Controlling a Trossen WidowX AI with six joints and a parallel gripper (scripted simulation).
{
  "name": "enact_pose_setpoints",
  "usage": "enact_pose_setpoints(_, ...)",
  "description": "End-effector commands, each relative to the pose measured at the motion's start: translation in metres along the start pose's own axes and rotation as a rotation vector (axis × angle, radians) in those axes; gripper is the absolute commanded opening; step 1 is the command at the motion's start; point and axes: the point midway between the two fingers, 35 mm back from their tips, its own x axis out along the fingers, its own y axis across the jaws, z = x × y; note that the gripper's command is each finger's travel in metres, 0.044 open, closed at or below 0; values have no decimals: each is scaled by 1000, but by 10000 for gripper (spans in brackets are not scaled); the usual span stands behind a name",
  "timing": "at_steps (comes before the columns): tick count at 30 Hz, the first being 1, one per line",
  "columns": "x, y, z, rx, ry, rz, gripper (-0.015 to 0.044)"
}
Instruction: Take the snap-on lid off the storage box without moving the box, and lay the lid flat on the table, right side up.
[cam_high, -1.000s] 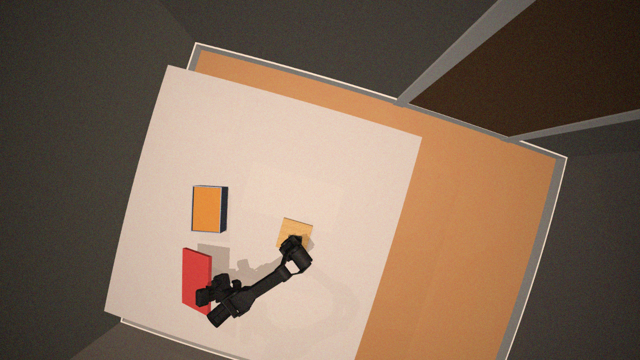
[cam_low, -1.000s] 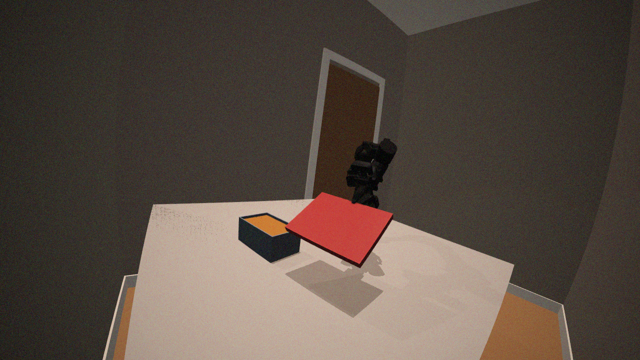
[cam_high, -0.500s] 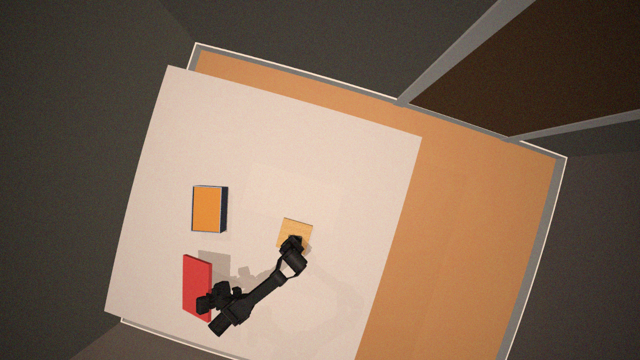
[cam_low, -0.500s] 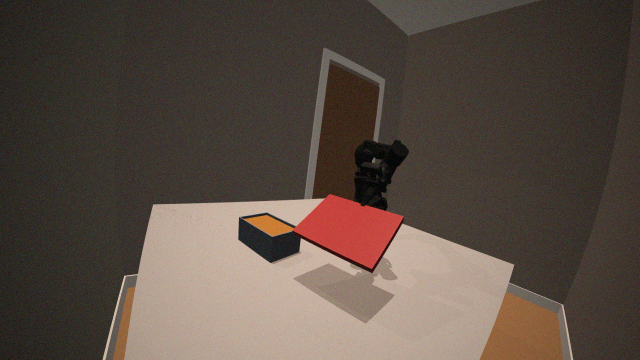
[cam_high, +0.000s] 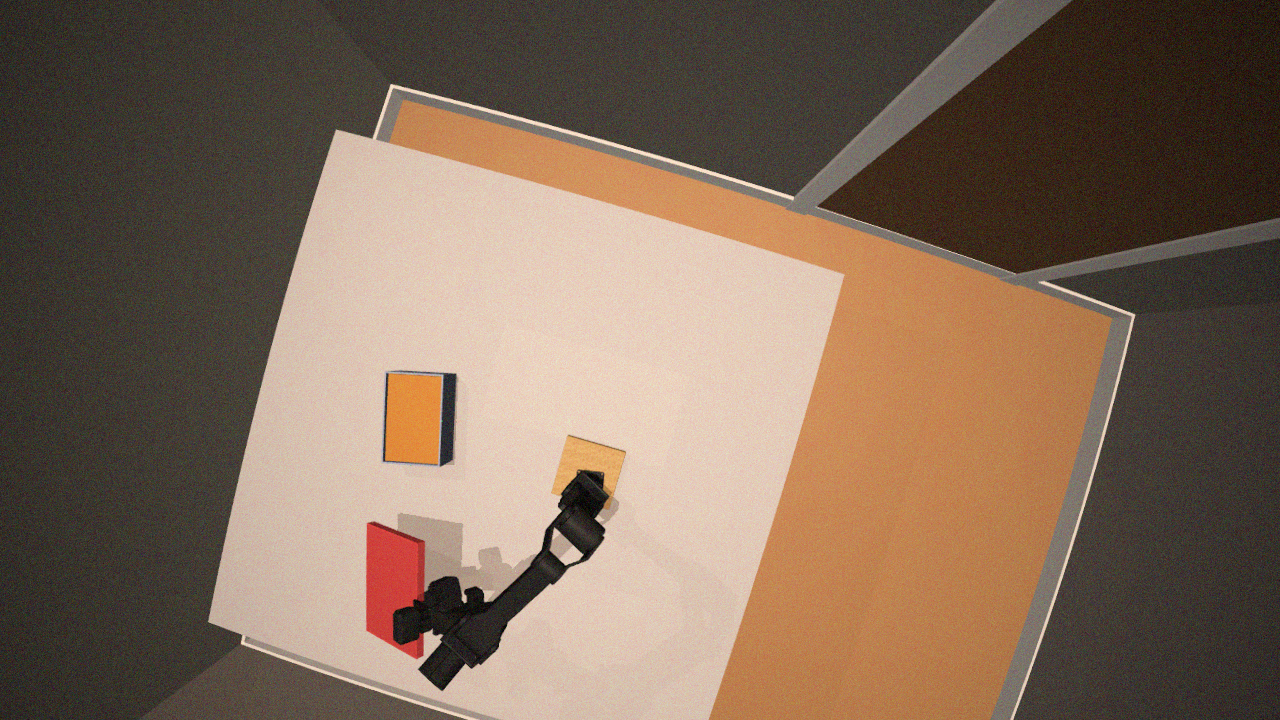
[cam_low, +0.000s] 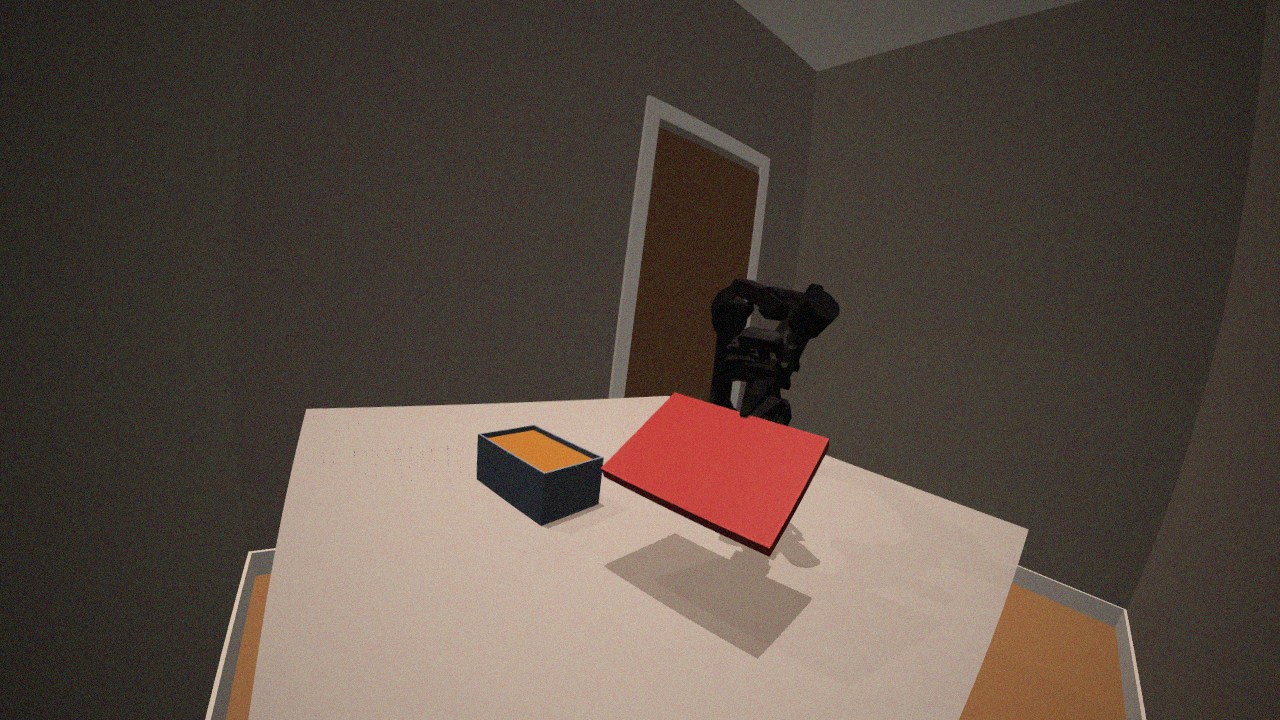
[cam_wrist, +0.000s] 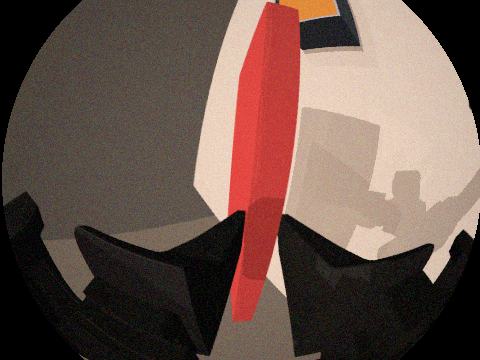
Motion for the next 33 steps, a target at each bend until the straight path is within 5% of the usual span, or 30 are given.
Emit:
enact_pose_setpoints(1,-1,3,-2,8,-6,12,0)
enact_pose_setpoints(33,18,-21,3,8,-6,12,0)
